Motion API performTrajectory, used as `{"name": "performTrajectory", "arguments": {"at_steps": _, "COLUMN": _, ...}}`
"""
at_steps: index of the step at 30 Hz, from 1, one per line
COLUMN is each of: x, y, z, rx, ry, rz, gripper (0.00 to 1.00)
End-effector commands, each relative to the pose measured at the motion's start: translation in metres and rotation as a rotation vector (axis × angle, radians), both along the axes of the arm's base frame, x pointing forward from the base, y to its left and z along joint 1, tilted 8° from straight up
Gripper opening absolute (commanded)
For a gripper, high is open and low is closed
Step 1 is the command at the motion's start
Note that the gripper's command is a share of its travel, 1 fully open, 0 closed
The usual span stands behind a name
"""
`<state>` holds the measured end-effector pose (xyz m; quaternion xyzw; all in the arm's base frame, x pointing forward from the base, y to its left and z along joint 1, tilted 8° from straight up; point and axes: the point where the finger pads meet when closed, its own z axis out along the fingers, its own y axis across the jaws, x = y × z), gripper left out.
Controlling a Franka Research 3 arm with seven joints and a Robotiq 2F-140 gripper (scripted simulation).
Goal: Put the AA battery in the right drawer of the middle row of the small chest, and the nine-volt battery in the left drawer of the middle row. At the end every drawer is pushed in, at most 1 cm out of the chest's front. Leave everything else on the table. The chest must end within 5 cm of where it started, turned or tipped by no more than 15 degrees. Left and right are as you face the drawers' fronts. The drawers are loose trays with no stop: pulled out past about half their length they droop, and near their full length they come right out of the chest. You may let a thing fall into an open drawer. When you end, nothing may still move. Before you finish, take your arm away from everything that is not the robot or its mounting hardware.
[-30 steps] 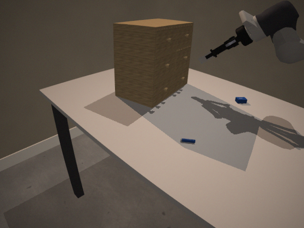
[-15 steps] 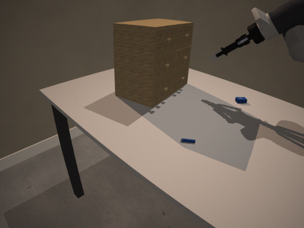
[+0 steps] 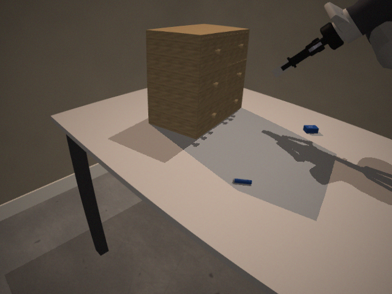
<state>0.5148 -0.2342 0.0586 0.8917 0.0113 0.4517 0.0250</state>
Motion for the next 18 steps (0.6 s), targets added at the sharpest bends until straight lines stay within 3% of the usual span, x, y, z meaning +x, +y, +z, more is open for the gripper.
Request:
{"name": "performTrajectory", "arguments": {"at_steps": 1, "x": -0.006, "y": 0.0, "z": 0.002, "rx": 0.007, "ry": 0.052, "rz": -0.008, "gripper": 0.0}}
{"name": "performTrajectory", "arguments": {"at_steps": 18, "x": -0.052, "y": 0.002, "z": 0.037, "rx": 0.009, "ry": 0.406, "rz": -0.027, "gripper": 0.0}}
